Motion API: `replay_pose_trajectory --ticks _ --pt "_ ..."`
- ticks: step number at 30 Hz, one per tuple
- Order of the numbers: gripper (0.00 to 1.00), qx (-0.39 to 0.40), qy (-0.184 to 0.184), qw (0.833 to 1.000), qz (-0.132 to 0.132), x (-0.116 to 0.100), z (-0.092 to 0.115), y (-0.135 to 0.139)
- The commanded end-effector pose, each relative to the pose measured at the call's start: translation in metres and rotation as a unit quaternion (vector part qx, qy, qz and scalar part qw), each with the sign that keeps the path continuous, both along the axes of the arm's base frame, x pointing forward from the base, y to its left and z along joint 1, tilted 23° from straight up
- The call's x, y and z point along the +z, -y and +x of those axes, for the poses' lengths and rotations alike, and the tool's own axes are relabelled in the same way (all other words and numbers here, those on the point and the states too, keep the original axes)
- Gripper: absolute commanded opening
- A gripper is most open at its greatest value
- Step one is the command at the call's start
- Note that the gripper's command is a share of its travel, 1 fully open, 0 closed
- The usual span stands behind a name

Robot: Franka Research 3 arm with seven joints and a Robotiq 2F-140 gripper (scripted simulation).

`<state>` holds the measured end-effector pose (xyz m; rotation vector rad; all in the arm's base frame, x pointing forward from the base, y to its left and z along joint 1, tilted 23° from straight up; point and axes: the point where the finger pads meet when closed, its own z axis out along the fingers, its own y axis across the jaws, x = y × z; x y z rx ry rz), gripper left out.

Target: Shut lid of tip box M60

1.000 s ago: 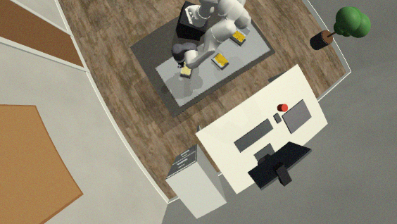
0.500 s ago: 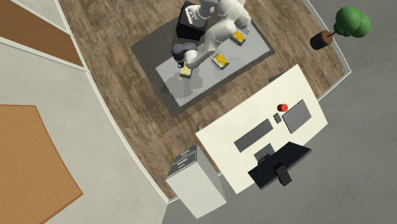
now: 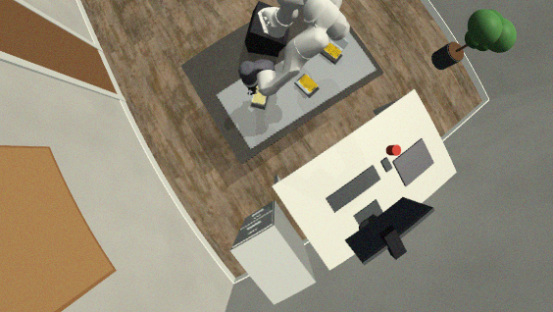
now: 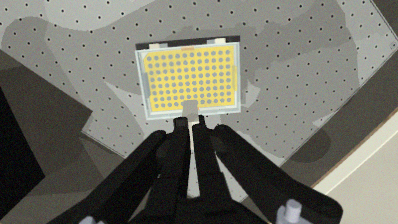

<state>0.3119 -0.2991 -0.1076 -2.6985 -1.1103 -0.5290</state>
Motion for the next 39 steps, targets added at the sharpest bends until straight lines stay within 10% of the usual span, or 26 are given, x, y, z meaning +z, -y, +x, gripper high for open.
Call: replay_pose_trajectory --ticks 1,39 --pt "0.0 0.001 0.0 1.0 -0.003 -0.0002 0.0006 0.002" --pt "0.0 0.001 0.0 1.0 -0.003 -0.0076 0.0027 -0.0003"
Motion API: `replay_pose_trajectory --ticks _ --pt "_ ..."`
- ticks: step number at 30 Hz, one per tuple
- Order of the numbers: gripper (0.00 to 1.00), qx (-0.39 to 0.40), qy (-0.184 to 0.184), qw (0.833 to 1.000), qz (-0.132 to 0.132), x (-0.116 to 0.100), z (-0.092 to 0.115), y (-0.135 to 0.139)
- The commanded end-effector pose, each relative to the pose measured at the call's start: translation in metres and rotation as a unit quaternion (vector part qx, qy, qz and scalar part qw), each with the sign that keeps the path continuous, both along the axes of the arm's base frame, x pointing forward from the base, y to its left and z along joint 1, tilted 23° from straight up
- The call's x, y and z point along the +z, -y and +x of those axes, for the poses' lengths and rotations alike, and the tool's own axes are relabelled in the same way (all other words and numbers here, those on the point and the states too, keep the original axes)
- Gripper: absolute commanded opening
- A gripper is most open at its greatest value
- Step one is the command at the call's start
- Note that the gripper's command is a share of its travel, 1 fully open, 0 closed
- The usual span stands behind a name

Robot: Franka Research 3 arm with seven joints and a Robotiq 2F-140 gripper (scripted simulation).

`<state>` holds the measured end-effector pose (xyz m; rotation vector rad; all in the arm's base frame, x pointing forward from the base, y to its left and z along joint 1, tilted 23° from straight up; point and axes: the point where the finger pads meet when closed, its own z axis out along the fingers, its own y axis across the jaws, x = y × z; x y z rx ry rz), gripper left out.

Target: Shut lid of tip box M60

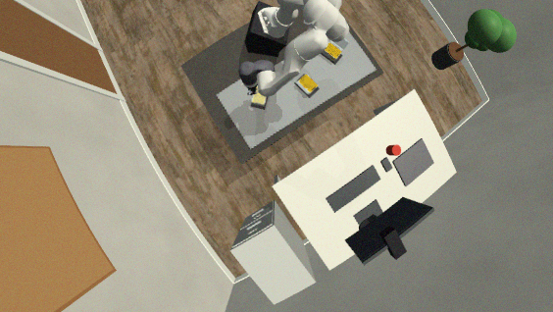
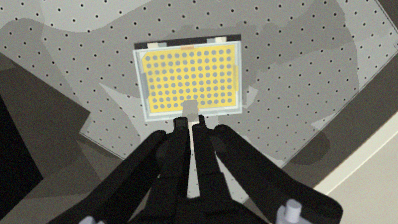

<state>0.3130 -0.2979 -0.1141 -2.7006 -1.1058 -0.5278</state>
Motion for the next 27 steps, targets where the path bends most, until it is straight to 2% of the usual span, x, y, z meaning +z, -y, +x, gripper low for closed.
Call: replay_pose_trajectory --ticks 1,27 --pt "0.0 0.002 0.001 1.0 -0.003 -0.0013 0.0017 0.0009" --pt "0.0 0.002 0.001 1.0 -0.003 -0.0066 0.0032 -0.0007"
